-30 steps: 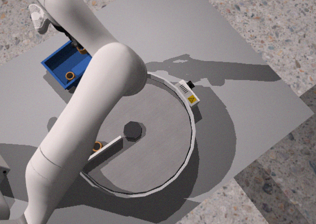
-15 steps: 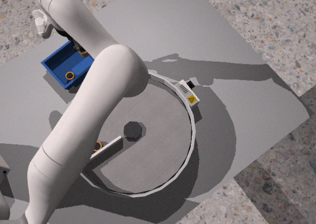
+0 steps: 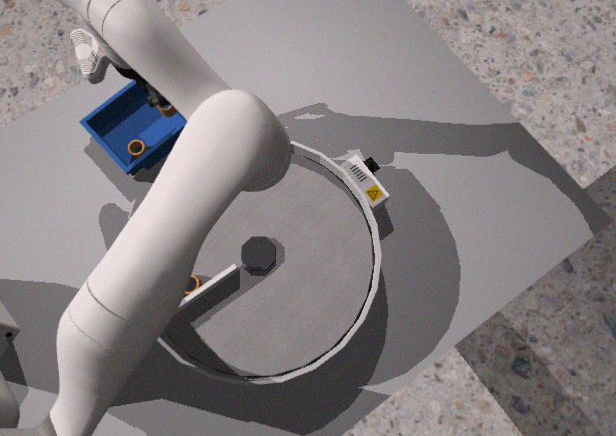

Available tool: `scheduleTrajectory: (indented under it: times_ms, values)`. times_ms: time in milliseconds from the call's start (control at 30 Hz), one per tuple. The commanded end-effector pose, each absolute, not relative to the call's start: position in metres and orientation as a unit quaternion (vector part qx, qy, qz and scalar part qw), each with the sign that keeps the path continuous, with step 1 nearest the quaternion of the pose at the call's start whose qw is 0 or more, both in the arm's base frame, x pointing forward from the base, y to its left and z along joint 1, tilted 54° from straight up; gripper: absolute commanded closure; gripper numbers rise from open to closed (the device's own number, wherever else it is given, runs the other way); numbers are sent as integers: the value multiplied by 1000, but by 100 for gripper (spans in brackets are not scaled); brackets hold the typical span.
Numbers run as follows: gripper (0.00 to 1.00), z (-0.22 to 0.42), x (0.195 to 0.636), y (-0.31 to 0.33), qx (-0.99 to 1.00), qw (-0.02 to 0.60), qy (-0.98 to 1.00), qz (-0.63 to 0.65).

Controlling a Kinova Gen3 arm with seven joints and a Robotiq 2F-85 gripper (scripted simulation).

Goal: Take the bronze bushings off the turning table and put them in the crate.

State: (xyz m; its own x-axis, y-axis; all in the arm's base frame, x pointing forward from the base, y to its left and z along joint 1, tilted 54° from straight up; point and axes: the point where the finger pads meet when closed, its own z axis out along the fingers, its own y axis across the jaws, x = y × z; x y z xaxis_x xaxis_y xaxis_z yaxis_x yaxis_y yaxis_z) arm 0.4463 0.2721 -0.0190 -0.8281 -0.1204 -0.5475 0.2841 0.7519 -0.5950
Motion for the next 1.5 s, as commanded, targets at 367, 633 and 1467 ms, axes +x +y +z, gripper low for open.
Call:
scheduleTrajectory:
  times_ms: [367, 633, 1467]
  values:
    - [100, -24, 450, 267, 46, 289, 890, -349]
    - [100, -24, 450, 267, 46, 289, 890, -349]
    - [100, -33, 458, 257, 46, 289, 890, -349]
